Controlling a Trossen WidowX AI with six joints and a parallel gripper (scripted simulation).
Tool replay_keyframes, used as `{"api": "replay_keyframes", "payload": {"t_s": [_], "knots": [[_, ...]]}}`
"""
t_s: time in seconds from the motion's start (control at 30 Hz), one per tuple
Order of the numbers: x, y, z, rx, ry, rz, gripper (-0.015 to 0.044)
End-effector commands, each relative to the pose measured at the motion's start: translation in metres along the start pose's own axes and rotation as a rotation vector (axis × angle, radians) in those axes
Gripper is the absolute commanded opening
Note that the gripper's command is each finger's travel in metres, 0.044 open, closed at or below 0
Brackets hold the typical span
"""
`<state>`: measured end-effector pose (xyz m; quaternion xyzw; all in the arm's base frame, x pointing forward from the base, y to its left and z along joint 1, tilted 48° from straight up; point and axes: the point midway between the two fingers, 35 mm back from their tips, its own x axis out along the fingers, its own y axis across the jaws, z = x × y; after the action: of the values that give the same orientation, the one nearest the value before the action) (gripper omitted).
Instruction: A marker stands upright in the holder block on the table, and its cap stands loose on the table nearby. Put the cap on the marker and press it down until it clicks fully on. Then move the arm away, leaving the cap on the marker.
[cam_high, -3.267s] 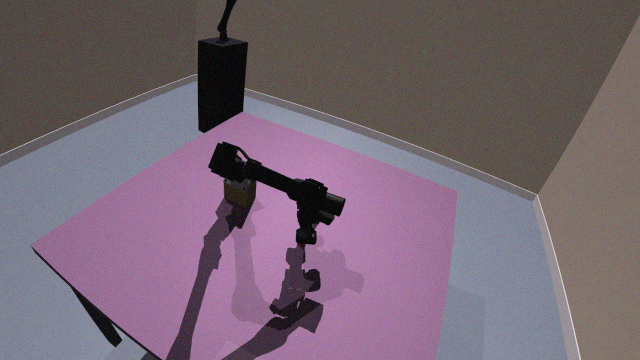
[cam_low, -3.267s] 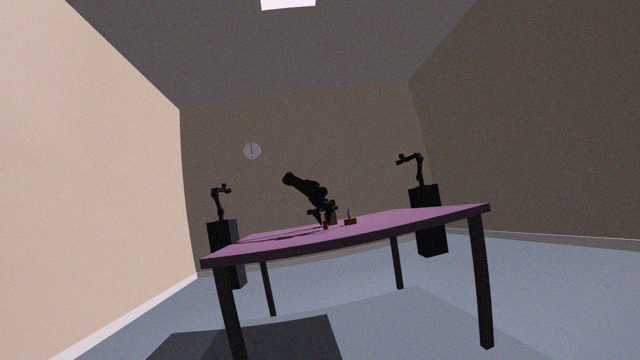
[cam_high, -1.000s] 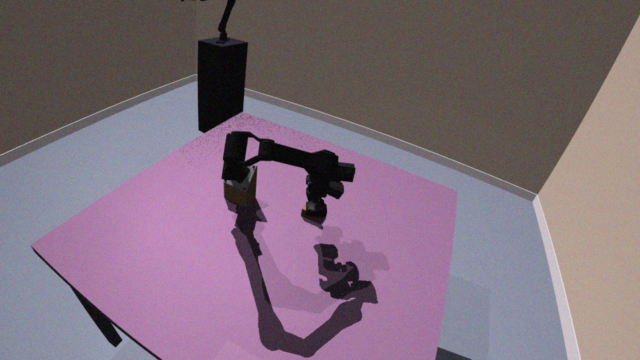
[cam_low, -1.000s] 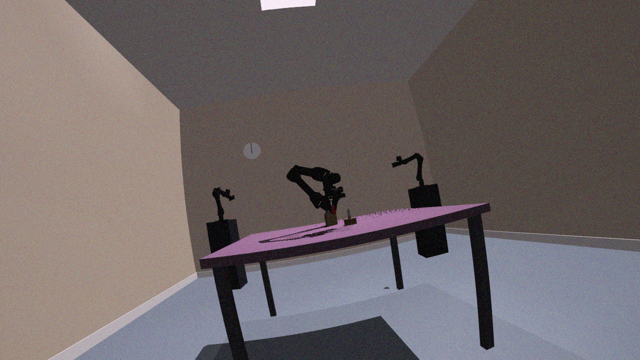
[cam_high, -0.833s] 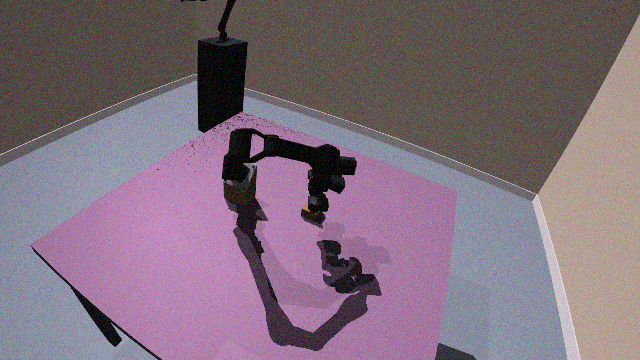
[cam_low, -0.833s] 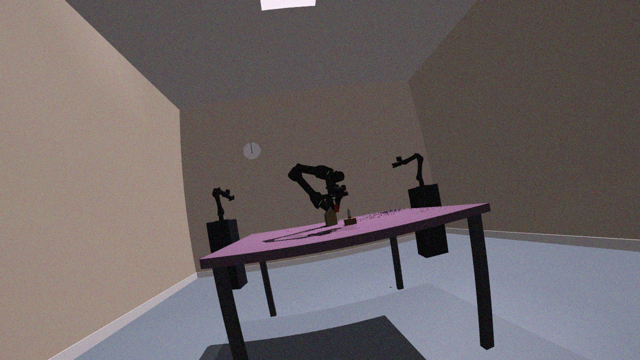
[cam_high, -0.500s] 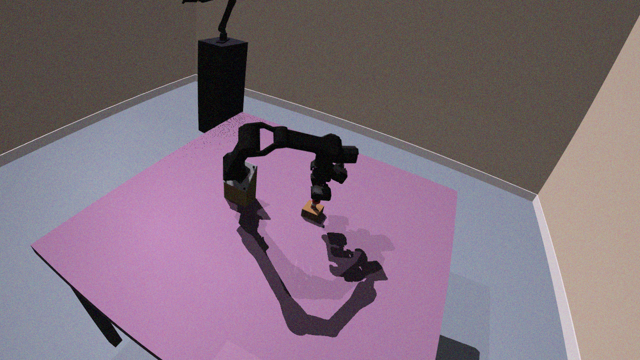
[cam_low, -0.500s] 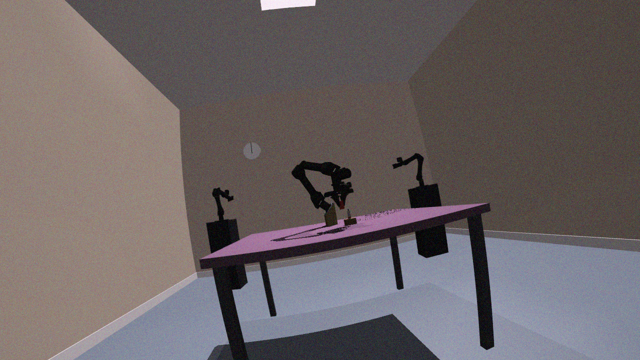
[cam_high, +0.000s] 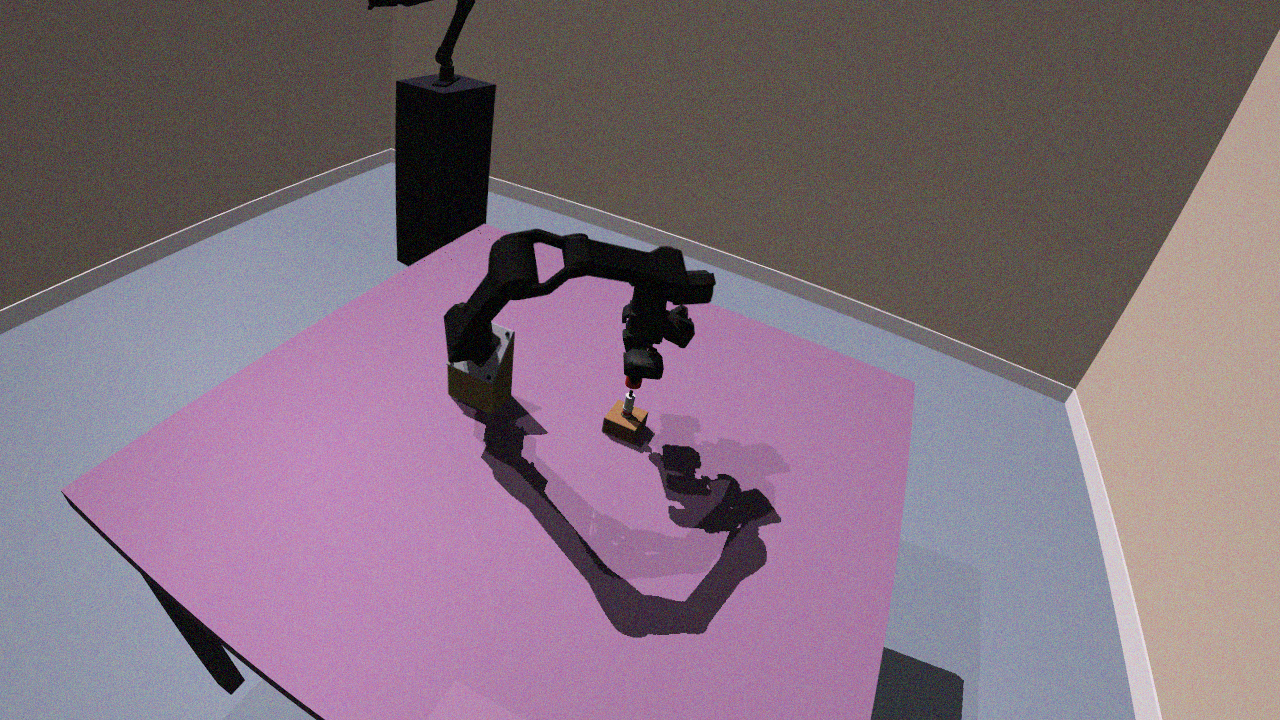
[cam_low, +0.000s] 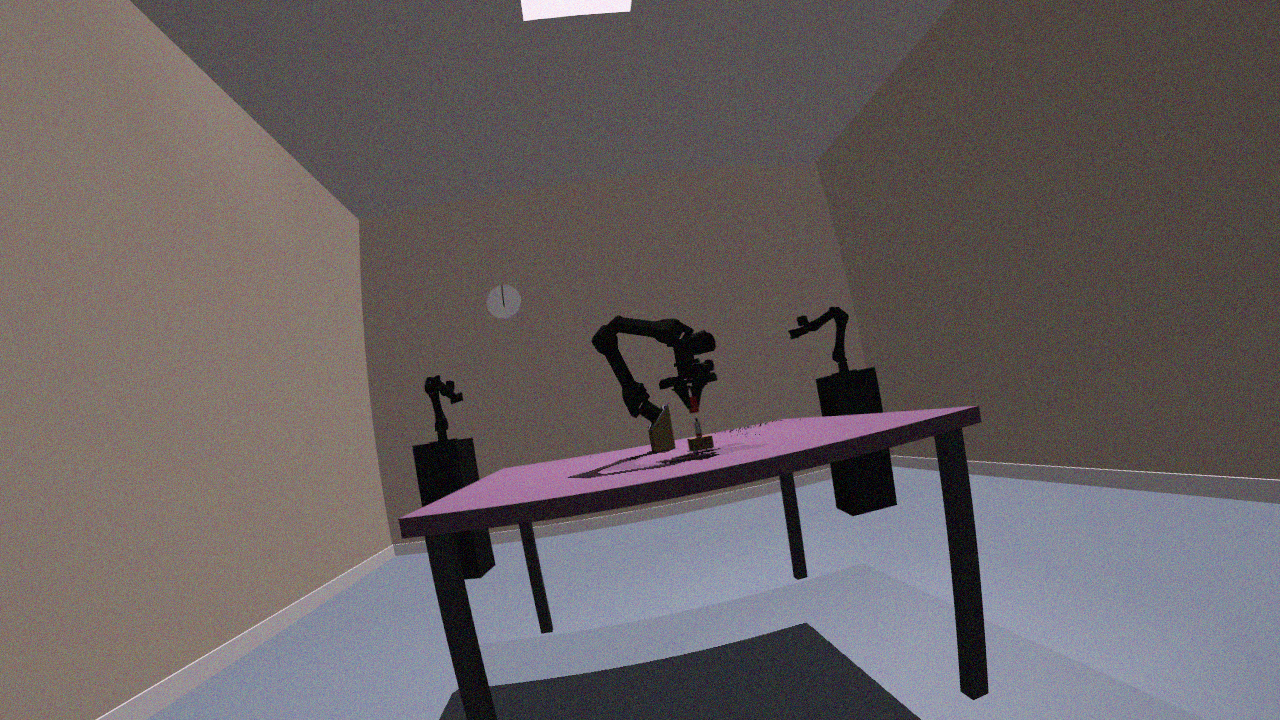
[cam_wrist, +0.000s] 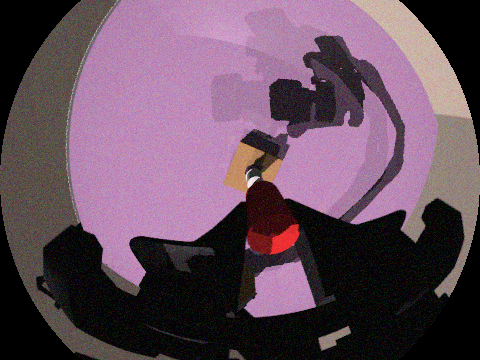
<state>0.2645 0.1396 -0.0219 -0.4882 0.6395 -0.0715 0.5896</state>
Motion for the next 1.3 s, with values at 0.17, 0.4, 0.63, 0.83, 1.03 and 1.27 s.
{"api": "replay_keyframes", "payload": {"t_s": [0.17, 0.4, 0.63, 0.83, 1.03, 1.27], "knots": [[0.008, 0.003, 0.001, 0.005, 0.004, 0.001, 0.0], [0.02, 0.003, 0.001, 0.004, 0.004, 0.001, 0.0], [0.032, 0.003, 0.001, 0.005, 0.004, 0.001, 0.0], [0.042, 0.003, 0.001, 0.005, 0.004, 0.0, 0.0], [0.051, 0.003, 0.0, 0.005, 0.004, -0.001, 0.0], [0.058, 0.003, 0.0, 0.005, 0.005, -0.001, 0.0]]}}
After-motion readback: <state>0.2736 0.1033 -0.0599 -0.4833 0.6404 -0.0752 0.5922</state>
